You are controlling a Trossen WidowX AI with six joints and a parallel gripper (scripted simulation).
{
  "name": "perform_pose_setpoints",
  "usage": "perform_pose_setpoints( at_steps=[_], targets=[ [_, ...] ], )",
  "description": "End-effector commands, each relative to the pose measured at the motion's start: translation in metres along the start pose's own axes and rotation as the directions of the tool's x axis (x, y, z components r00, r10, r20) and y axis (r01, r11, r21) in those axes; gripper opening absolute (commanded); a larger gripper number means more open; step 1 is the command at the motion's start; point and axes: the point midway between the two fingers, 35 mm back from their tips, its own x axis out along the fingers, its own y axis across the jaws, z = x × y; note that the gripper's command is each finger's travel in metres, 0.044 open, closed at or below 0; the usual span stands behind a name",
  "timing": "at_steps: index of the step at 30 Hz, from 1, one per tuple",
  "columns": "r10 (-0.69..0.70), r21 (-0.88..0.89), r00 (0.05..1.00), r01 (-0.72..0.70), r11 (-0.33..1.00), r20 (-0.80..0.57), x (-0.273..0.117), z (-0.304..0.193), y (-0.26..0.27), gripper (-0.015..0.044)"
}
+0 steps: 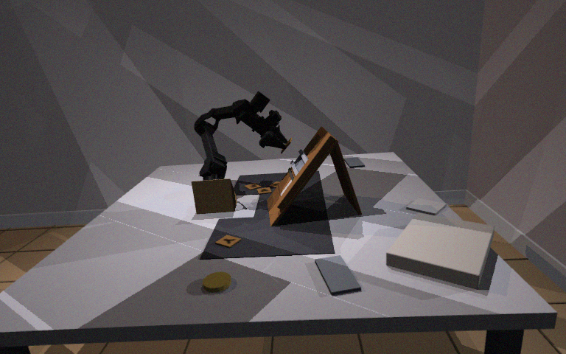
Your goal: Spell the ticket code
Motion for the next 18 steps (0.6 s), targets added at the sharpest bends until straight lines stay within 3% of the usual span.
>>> perform_pose_setpoints(
  at_steps=[1,6,18],
  targets=[
    [0.047,-0.106,0.999,-0.047,0.993,0.002,-0.002,-0.008,0.016,0.0000],
    [0.098,-0.231,0.995,-0.094,0.968,0.005,-0.007,-0.017,0.035,0.0000],
    [0.094,-0.239,0.996,-0.091,0.967,0.001,0.022,-0.016,0.037,0.0000]
  ],
)
